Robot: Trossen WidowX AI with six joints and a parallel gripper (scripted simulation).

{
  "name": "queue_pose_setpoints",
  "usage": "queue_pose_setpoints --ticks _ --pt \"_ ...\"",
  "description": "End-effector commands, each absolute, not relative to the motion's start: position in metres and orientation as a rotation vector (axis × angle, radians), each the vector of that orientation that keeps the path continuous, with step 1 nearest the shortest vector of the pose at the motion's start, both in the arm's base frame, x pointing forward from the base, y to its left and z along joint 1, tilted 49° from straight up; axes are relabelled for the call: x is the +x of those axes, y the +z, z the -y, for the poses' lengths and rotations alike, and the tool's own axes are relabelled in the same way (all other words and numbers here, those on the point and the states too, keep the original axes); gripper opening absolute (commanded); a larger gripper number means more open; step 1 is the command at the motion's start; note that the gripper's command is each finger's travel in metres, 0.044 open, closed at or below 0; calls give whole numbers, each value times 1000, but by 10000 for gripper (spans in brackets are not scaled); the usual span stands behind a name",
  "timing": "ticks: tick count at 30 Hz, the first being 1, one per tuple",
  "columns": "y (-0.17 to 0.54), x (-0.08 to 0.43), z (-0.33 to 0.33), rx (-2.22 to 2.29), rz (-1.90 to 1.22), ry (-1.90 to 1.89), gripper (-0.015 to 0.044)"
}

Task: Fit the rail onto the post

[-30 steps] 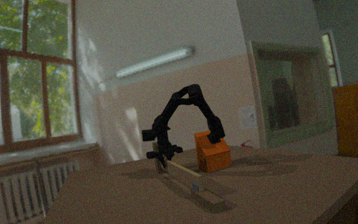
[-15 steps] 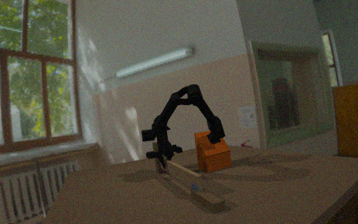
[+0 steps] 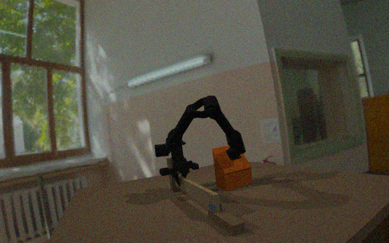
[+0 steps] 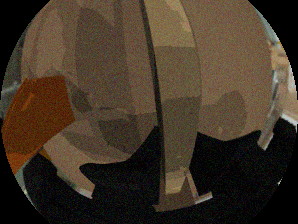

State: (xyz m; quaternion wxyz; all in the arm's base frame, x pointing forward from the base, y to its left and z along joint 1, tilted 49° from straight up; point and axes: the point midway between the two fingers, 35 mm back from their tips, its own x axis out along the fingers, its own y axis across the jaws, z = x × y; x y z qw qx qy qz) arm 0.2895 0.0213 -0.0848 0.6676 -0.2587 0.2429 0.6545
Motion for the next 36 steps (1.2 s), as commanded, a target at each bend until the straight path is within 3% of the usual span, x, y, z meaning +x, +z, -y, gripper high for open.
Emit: queue_pose_setpoints --ticks 1,2,19,36 --pt "-86 290 -19 -586 -547 1473 0" --pt "-86 290 -18 -586 -547 1473 0" --pt "-85 289 -21 -584 -548 1477 440" --pt "-43 288 -18 -585 -548 1473 440"
